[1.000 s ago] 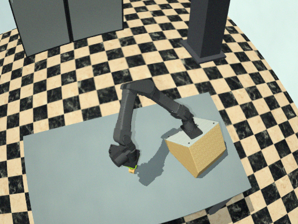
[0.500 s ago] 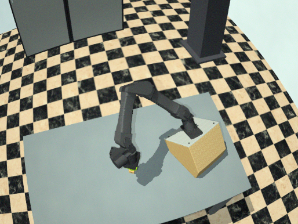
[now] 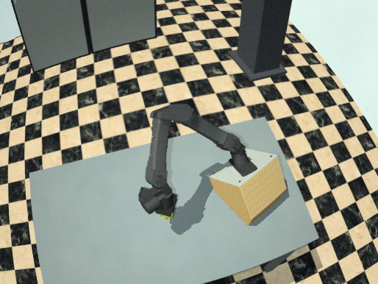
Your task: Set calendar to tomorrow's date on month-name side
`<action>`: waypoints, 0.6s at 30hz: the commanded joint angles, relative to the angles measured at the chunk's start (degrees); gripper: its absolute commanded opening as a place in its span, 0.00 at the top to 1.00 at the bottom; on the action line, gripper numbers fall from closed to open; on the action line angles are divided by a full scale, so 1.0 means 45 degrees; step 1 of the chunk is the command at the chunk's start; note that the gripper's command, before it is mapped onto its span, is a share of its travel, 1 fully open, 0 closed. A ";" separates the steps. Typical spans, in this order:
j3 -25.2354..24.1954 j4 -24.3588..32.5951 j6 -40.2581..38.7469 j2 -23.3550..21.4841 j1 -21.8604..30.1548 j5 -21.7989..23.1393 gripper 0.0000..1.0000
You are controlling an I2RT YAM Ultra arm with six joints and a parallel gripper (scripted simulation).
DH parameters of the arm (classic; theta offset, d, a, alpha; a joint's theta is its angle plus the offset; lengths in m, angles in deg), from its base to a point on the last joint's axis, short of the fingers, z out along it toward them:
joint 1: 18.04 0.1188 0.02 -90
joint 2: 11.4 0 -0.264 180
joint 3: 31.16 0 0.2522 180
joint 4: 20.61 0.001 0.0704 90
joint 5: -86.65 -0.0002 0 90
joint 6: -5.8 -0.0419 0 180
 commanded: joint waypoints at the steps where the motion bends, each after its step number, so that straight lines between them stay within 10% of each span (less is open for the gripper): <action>1: -0.0055 -0.0374 0.0245 0.0074 0.0255 -0.0117 0.55; 18: -0.0005 -0.0421 0.0302 -0.0027 0.0211 -0.0111 0.55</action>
